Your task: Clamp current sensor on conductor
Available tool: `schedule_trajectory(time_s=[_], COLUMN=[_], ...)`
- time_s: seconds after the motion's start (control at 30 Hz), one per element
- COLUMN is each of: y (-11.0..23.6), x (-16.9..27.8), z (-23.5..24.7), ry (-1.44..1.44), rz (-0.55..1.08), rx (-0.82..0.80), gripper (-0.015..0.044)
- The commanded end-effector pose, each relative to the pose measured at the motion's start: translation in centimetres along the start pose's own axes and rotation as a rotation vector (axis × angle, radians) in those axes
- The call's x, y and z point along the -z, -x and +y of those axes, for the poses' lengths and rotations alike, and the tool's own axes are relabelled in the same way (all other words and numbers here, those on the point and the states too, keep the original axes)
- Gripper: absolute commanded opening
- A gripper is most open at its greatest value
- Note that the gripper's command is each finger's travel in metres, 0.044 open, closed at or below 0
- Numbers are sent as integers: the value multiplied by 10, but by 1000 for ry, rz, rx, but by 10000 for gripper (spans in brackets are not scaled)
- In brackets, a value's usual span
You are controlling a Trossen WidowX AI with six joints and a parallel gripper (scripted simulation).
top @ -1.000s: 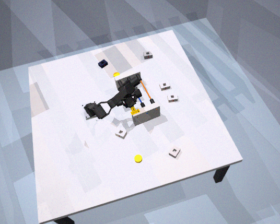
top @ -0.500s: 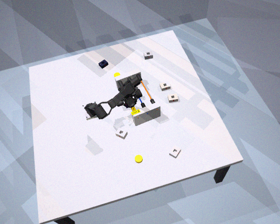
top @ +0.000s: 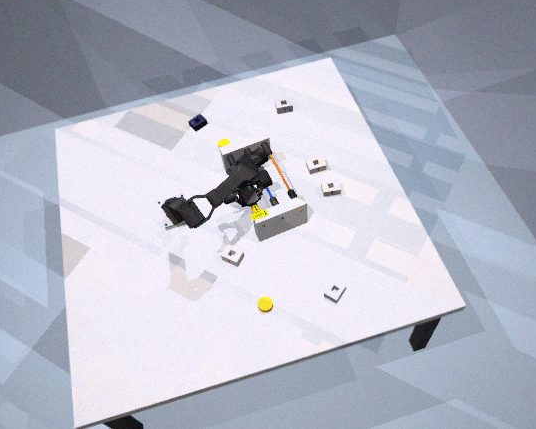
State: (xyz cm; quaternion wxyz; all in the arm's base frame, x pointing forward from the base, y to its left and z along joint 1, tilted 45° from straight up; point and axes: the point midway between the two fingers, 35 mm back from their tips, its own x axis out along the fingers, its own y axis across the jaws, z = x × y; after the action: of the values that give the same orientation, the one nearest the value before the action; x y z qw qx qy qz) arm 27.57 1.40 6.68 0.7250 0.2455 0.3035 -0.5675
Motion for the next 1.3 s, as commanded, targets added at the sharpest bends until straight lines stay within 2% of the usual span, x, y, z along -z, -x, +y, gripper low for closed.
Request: schedule_trajectory(time_s=[0.0,0.7,1.1,1.27], y=[1,0,13,14], x=[0,0,0,0], z=[0,0,1,1], ry=[-2,0,7,7], rz=[0,0,-4,-5], rx=[-1,-3,-175,-186], gripper=[0,0,0,0])
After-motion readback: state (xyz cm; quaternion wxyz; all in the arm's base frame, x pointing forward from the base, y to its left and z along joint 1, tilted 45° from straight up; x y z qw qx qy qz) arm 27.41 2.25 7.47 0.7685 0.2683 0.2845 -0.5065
